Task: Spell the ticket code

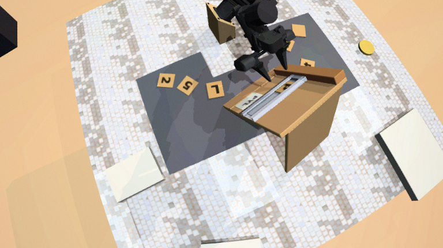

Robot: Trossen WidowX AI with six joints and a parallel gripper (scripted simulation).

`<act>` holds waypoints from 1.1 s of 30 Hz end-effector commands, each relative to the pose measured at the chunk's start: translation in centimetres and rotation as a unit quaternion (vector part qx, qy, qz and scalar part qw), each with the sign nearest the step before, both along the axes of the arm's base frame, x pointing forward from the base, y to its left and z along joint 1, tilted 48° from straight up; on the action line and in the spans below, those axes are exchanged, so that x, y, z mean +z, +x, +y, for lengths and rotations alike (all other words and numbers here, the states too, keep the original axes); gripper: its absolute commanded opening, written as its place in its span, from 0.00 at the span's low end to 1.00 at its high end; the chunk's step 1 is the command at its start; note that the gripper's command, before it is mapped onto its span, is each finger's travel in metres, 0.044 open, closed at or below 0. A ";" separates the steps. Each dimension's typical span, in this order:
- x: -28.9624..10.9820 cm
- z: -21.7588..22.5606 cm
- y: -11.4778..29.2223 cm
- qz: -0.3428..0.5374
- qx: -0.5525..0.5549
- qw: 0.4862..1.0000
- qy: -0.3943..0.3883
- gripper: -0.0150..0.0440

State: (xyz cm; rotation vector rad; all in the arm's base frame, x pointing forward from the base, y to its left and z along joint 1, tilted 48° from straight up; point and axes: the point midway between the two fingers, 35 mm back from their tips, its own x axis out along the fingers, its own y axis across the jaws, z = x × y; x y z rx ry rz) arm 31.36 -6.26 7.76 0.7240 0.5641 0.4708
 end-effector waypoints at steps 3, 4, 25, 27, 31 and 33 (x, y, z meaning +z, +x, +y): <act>0.4 0.0 0.0 -0.005 0.003 1.000 -0.002 0.75; 0.4 0.0 0.0 -0.005 0.003 1.000 -0.002 0.75; 0.3 0.0 0.0 0.000 0.000 1.000 0.000 0.25; 0.3 0.0 0.0 0.000 0.000 1.000 0.000 0.25; -0.5 -0.9 1.1 0.031 0.010 0.999 -0.019 0.25; -1.0 -1.5 1.9 0.057 0.024 0.998 -0.033 0.25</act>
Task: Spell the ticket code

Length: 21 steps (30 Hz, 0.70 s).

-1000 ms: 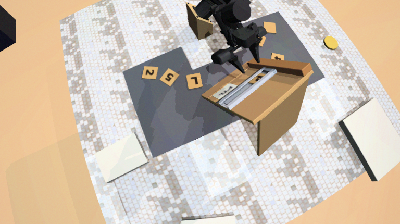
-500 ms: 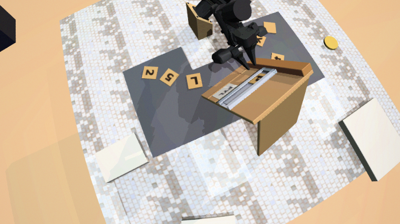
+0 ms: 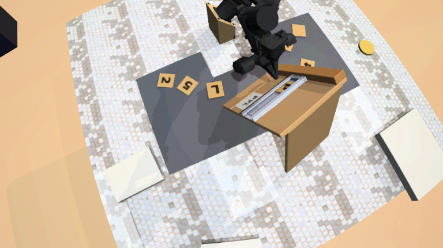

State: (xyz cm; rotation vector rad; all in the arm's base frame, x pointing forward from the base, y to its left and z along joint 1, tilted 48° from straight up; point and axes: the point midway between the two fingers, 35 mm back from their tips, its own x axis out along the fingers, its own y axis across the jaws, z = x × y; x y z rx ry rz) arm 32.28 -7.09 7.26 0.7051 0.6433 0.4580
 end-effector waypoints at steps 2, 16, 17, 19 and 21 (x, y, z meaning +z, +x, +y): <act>-0.9 -1.0 1.7 0.047 0.032 0.998 -0.026 0.25; -0.6 -1.2 2.8 0.187 0.234 0.952 -0.054 0.25; -0.5 -1.2 2.8 0.189 0.237 0.951 -0.054 0.25; -0.5 -1.2 2.8 0.189 0.237 0.951 -0.054 0.25; -0.5 -1.2 2.8 0.189 0.237 0.951 -0.054 0.25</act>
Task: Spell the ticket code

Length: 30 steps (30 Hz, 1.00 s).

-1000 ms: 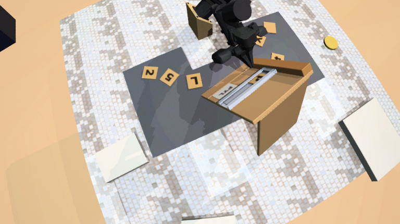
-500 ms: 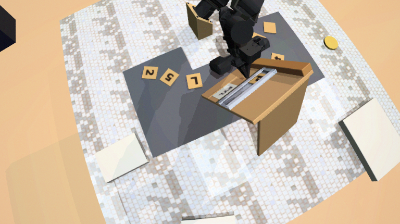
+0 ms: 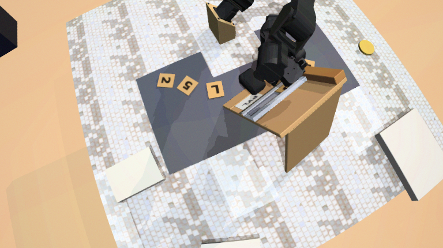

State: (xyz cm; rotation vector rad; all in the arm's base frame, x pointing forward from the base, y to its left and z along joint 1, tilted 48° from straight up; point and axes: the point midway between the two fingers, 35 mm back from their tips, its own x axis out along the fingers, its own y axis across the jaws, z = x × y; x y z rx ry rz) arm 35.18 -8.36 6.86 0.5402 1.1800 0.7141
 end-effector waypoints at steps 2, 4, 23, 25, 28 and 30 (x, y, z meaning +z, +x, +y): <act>-0.1 0.0 -0.1 0.008 0.012 1.000 0.000 0.25; -0.1 0.1 -0.1 0.008 0.012 1.000 0.000 0.25; -0.4 0.6 0.7 0.008 0.012 1.000 0.000 0.25; -0.4 0.7 0.8 0.008 0.012 1.000 0.000 0.25; -0.5 0.7 0.9 0.007 0.012 1.000 0.000 0.25; -0.5 0.8 1.0 0.007 0.012 1.000 0.000 0.25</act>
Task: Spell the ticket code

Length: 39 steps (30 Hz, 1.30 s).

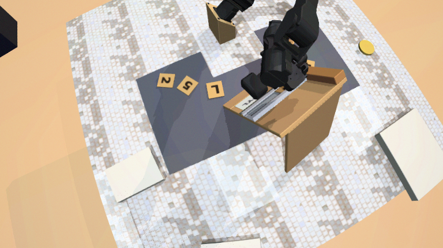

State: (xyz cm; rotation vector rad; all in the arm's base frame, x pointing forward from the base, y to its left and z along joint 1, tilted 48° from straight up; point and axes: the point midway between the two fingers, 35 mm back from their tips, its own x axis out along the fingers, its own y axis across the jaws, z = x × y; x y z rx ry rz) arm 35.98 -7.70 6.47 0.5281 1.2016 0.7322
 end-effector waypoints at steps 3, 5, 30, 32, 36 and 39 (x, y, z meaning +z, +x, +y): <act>-0.2 0.2 0.3 0.001 -0.001 1.000 0.002 0.25; -0.2 0.3 0.4 0.001 -0.001 1.000 0.002 0.25; -0.5 1.0 1.3 0.001 -0.001 1.000 0.002 0.25; -0.6 1.1 1.4 0.001 -0.001 1.000 0.002 0.25; -0.6 1.2 1.5 0.001 -0.001 1.000 0.002 0.25; -0.6 1.2 1.5 0.001 -0.001 1.000 0.002 0.25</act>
